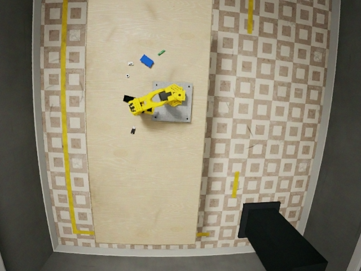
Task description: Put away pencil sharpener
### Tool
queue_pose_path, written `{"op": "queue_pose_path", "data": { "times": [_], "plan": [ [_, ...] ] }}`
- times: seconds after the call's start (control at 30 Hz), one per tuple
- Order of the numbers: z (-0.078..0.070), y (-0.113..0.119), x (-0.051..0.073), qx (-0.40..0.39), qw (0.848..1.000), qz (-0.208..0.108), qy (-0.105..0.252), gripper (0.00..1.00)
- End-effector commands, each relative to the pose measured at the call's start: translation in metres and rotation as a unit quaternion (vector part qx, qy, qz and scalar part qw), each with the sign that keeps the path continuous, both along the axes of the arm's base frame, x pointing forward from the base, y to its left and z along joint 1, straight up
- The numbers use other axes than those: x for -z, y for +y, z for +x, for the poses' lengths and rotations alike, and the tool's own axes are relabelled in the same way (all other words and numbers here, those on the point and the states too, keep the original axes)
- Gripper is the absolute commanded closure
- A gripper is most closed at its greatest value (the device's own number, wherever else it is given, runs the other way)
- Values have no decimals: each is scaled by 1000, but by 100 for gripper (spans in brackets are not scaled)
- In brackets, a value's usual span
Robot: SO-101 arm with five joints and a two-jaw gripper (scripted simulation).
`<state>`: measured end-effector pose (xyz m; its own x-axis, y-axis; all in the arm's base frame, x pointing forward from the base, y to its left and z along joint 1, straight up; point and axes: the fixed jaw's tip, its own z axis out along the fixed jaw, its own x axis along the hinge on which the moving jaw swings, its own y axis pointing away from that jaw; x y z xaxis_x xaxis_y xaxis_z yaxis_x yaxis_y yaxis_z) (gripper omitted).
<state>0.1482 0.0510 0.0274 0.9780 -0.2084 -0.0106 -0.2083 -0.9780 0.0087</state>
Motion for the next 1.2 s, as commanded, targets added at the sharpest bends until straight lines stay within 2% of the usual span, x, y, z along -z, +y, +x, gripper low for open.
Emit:
{"op": "queue_pose_path", "data": {
  "times": [0.0,1.17],
  "plan": [
    [-1,1,0,0,1000,3,-5,79],
    [0,1,-4,0,1000,3,-5,79]
  ]
}}
